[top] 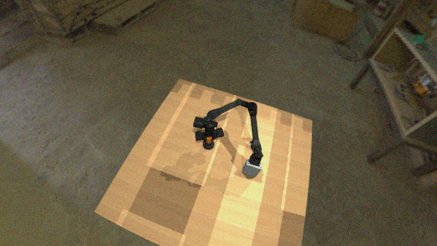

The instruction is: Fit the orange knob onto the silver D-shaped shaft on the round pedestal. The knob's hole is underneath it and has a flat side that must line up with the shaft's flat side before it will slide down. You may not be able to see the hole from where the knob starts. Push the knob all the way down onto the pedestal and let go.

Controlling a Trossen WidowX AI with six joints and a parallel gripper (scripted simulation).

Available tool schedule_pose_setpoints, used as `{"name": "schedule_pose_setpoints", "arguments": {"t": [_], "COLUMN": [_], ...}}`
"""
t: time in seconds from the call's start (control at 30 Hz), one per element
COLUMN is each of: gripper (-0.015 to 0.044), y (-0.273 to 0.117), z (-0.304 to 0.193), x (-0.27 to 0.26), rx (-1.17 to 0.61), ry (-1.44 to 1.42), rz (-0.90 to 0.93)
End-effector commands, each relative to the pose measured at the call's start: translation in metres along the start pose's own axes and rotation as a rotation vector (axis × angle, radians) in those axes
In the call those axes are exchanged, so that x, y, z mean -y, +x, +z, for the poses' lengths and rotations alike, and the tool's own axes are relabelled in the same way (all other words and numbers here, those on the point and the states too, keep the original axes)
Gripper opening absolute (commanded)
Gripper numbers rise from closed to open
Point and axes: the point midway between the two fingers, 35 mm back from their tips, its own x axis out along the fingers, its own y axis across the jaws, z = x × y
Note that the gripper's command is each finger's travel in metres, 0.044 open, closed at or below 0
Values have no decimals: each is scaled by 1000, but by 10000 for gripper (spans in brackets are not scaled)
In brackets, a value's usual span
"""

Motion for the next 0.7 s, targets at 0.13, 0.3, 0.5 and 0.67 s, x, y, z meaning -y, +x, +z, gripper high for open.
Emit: {"name": "schedule_pose_setpoints", "arguments": {"t": [0.13, 0.3, 0.5, 0.67], "gripper": [0, 0, 0, 0], "y": [1, 1, -4, -4], "z": [-2, -2, -1, 0], "x": [-1, -1, 0, 0], "rx": [1, 1, 1, 2], "ry": [-12, -12, -12, -127], "rz": [4, 4, 4, 4]}}
